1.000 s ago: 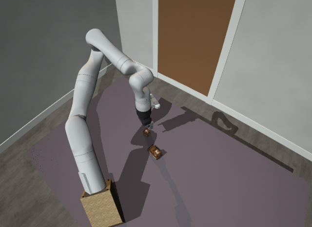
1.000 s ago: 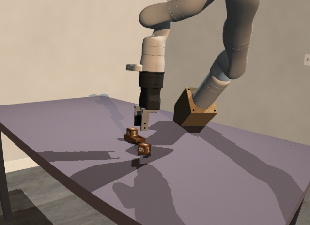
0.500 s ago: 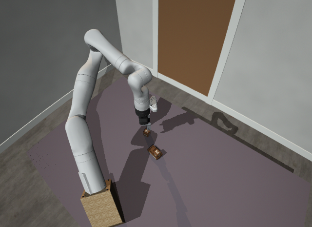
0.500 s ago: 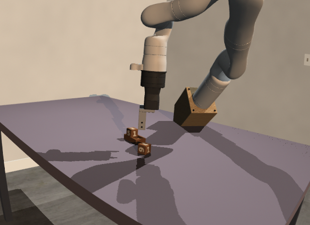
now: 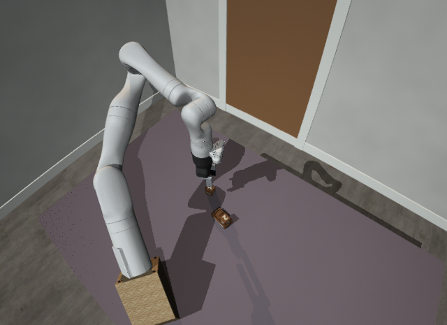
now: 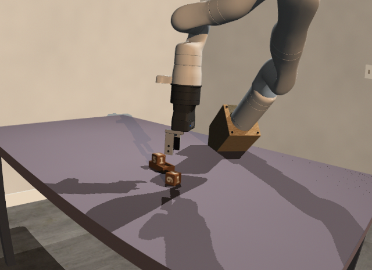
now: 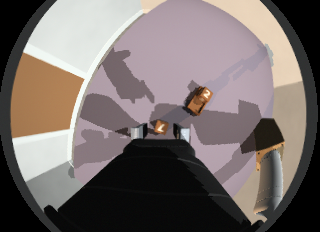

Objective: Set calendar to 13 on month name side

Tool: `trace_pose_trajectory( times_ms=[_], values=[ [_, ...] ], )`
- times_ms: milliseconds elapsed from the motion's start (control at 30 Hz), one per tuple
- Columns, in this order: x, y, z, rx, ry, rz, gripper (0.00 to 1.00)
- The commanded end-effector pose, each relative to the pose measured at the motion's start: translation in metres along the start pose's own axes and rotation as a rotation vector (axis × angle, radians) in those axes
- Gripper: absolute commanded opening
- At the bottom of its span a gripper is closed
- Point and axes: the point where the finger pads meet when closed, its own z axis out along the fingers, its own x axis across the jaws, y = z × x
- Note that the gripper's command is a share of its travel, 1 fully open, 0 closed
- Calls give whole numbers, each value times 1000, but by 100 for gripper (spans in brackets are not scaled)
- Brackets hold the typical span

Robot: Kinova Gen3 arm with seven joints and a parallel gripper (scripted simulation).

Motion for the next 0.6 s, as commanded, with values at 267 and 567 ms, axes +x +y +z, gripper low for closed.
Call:
trace_pose_trajectory(
  times_ms=[267,567],
  values=[
    [1,3,-1,0,-1,131,100],
    [3,5,-1,0,-2,230,100]
  ],
)
